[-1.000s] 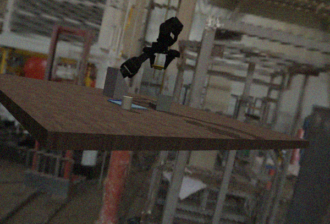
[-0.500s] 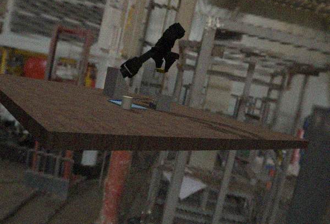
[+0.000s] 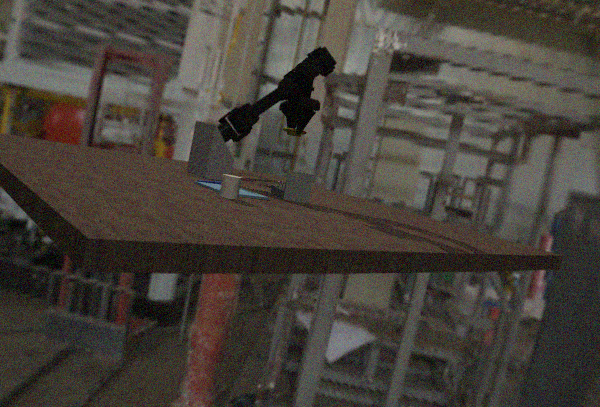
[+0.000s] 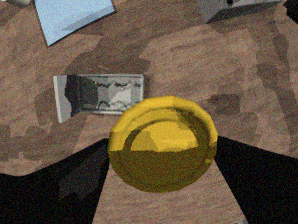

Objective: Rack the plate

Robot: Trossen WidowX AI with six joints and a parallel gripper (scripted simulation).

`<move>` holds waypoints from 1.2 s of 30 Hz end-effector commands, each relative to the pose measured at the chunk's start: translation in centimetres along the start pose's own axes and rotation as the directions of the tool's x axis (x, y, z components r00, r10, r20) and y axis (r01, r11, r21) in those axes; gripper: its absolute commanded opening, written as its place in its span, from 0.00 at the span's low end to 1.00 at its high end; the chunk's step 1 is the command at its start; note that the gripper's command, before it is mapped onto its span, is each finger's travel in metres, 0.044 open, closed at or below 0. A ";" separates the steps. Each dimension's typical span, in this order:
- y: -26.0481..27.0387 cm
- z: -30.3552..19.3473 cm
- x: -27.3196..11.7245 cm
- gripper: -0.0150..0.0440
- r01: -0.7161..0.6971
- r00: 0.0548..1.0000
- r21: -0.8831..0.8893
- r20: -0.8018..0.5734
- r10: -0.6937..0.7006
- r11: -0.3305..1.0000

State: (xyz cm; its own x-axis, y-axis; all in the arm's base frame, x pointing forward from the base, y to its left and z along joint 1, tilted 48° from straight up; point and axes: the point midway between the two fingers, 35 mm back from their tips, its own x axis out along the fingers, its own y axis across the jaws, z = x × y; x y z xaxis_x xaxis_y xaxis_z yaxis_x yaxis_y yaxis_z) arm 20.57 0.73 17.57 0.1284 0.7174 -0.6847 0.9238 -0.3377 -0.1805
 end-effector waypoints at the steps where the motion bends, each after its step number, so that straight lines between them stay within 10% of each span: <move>1: -0.4 0.5 0.8 0.25 0.021 0.999 -0.010 0.046 -0.020 1.000; 36: -1.3 6.4 7.3 0.25 0.213 0.743 -0.380 0.661 0.104 0.900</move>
State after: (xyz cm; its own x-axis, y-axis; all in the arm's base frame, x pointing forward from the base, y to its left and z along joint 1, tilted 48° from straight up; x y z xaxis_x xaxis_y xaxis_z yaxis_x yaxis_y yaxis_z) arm 18.09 2.62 8.94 -0.0662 0.1570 -0.9854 0.9969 0.0530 -0.0586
